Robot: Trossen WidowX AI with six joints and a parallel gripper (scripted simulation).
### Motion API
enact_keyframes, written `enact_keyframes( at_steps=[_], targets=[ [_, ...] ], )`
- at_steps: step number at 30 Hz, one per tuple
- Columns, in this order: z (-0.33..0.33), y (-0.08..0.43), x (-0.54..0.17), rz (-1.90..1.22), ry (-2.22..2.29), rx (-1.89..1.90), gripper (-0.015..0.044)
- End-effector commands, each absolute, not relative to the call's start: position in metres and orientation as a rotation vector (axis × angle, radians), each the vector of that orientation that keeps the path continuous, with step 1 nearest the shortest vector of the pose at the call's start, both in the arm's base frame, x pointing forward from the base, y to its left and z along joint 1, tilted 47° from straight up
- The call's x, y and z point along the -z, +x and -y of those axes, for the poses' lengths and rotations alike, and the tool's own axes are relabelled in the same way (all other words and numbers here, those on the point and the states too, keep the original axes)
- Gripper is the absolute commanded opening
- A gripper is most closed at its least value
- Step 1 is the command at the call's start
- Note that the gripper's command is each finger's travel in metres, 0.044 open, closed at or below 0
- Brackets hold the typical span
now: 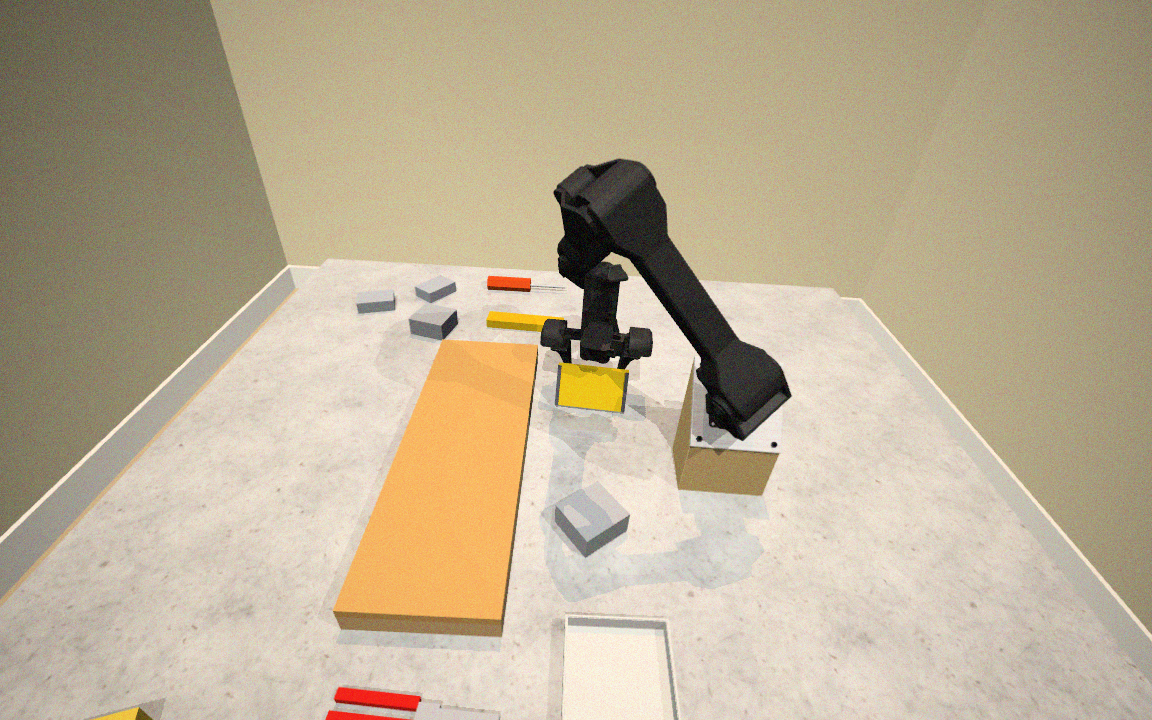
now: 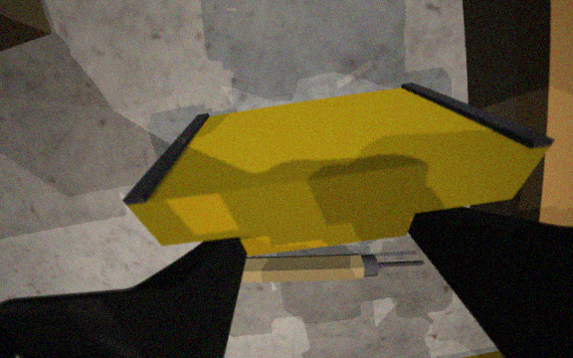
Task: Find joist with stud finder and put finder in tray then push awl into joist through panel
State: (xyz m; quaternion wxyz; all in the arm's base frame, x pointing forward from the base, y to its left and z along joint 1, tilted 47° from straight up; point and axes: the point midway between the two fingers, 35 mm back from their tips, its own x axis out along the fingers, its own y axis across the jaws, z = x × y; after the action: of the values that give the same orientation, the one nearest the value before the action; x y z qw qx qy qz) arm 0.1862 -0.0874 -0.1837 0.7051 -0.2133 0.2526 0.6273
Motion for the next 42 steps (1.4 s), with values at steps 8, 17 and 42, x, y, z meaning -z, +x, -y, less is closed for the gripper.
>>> enact_keyframes(
  at_steps=[8,17,42],
  targets=[
    [0.105,0.186,0.168,-0.563,-0.473,-1.391,0.0],
    [0.12,0.184,0.153,-0.564,-0.473,-1.391,0.0],
    [0.127,0.181,0.143,-0.608,-0.503,-1.387,0.0]
  ],
)
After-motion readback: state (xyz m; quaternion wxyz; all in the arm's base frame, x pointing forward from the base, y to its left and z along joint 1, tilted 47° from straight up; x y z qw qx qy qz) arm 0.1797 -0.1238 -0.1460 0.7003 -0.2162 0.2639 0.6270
